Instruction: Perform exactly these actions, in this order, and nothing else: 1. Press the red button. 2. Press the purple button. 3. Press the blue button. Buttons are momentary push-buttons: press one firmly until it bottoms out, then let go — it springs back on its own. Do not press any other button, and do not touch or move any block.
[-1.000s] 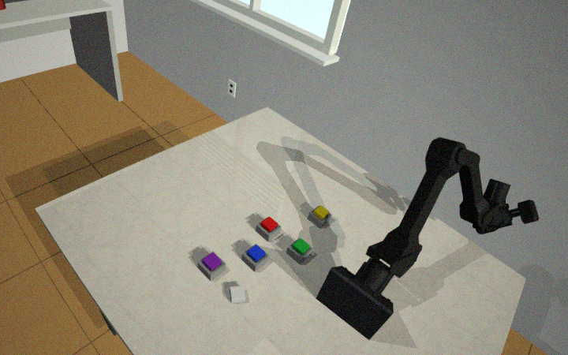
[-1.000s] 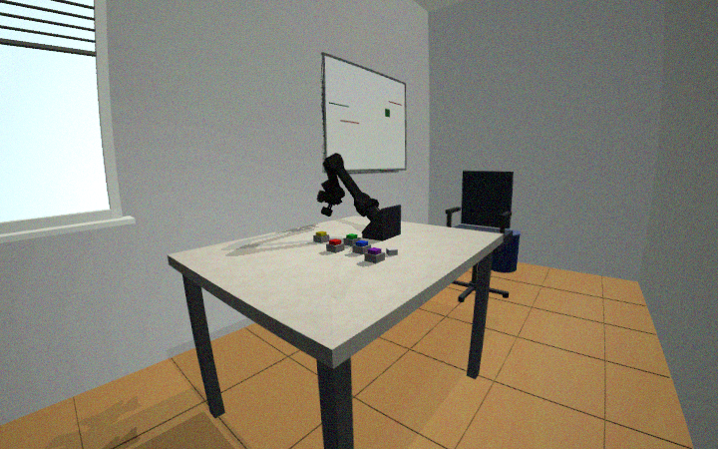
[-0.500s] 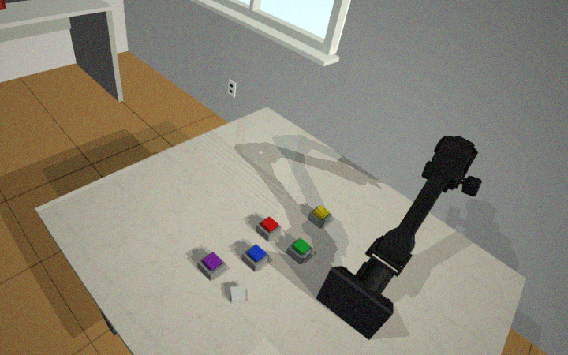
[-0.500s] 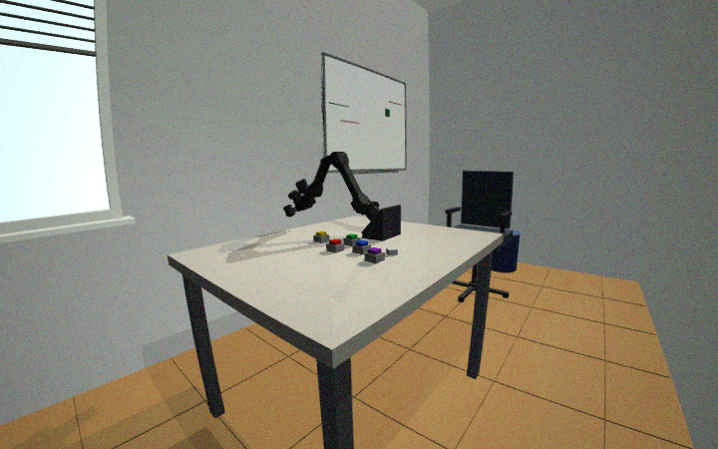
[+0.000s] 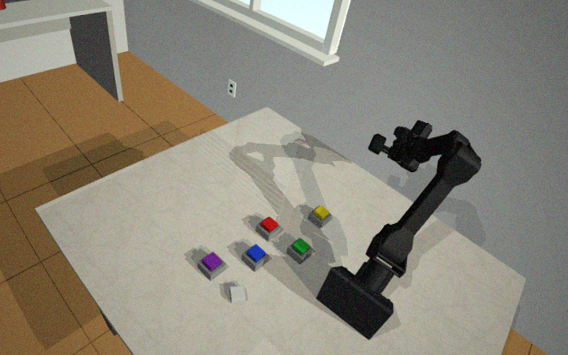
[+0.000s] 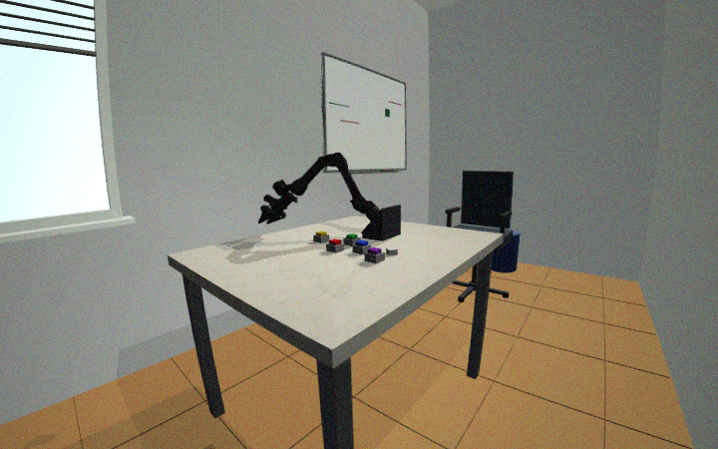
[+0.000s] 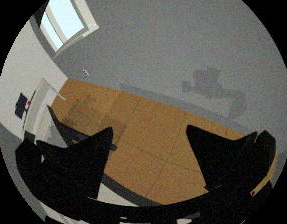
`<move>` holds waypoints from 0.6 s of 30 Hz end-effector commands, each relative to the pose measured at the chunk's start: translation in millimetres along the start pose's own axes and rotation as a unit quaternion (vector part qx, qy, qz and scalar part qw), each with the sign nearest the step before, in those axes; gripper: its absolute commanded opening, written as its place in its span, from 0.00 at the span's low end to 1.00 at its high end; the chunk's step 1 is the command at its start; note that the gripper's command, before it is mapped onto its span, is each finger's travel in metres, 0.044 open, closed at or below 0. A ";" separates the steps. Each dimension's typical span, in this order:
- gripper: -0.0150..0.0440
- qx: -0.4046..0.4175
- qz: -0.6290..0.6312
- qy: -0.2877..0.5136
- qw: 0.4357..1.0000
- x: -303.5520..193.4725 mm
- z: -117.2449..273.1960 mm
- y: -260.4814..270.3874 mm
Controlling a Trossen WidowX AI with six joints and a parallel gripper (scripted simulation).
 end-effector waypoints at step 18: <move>0.93 0.329 0.177 0.230 0.899 -118.8 53.1 287.0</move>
Point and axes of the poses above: the point midway between the two fingers, 35 mm back from their tips, its own z axis back along the fingers, its own y axis across the jaws, x = y × z, the point moved 1 cm from there along z, back along the fingers, and after that the axes turned 5 degrees about z, right-handed, at the moved point
